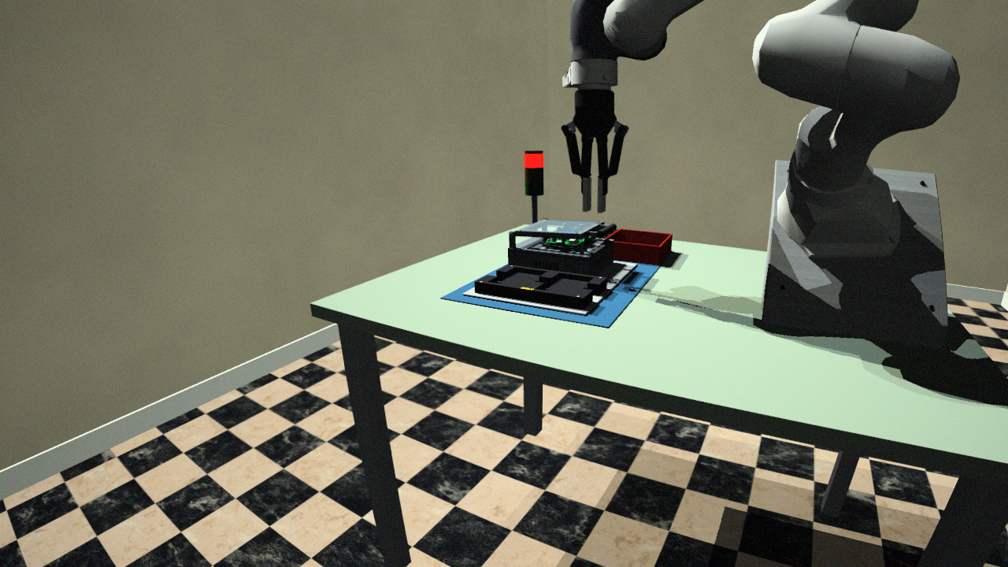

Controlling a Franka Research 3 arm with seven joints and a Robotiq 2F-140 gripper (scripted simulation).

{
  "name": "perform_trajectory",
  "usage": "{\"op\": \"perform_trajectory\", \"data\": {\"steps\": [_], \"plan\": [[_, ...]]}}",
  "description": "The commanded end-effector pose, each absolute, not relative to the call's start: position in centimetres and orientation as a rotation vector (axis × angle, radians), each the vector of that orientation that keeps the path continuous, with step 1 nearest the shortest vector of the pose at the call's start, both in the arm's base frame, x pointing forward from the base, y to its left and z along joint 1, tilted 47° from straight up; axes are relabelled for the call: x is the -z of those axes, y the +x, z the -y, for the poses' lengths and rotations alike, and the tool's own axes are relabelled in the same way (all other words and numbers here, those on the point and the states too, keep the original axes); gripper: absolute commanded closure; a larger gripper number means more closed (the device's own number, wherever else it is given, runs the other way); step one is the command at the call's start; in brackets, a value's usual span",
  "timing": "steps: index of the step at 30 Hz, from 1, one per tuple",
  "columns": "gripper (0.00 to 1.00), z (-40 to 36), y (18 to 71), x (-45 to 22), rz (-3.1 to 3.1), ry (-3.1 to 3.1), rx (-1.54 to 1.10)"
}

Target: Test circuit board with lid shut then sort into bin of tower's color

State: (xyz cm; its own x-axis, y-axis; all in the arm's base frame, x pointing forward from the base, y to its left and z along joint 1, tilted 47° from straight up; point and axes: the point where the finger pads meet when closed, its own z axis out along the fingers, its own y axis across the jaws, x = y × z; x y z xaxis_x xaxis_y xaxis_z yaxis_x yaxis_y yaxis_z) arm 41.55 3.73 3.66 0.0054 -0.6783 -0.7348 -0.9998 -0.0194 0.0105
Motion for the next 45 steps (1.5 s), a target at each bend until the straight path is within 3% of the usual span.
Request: {"op": "perform_trajectory", "data": {"steps": [1, 45], "plan": [[0.84, -3.6, 41.6, -3.7, -1.720, -1.754, -0.775], [0.84, -1.7, 41.4, -1.6, -1.720, -1.754, -0.775]]}}
